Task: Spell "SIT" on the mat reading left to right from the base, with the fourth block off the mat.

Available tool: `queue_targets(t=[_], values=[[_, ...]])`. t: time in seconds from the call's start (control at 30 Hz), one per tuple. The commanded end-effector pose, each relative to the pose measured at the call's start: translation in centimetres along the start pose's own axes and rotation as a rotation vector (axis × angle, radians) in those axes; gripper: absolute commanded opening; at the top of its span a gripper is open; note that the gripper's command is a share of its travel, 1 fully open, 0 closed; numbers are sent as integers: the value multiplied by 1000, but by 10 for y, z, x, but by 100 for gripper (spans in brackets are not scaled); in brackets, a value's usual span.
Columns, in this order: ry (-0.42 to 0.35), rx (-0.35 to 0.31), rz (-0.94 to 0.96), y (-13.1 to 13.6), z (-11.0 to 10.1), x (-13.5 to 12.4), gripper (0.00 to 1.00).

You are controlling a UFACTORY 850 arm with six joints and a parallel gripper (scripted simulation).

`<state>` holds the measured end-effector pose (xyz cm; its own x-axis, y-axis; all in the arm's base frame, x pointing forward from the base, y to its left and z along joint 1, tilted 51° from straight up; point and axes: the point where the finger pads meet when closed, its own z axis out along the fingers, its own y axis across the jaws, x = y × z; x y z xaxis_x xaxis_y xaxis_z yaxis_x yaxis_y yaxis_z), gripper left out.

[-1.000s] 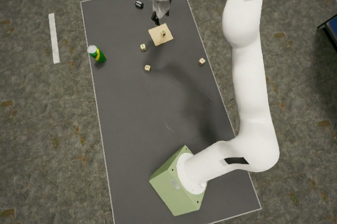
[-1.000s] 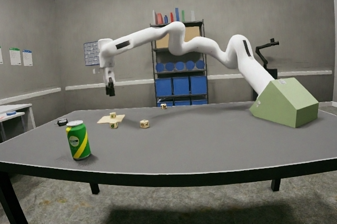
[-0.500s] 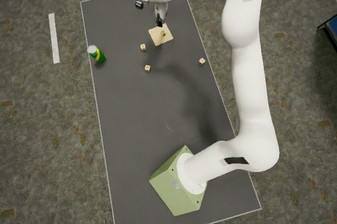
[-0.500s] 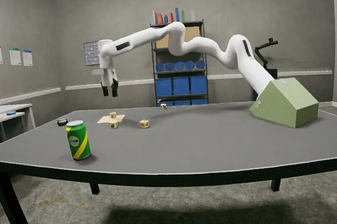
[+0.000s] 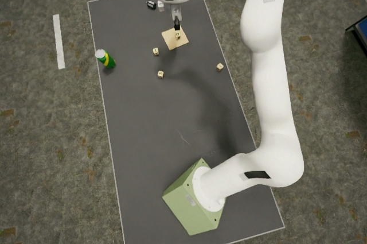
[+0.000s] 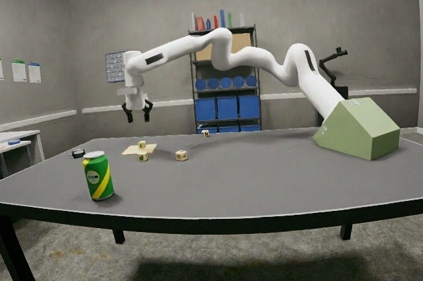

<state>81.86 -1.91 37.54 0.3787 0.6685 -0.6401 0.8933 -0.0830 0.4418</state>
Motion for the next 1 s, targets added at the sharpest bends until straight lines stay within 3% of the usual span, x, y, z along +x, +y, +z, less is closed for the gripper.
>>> queue_targets(t=[0.0, 0.97], values=[[3, 5, -138, 1, 1, 0, 100], [5, 4, -908, 1, 12, 0, 100]])
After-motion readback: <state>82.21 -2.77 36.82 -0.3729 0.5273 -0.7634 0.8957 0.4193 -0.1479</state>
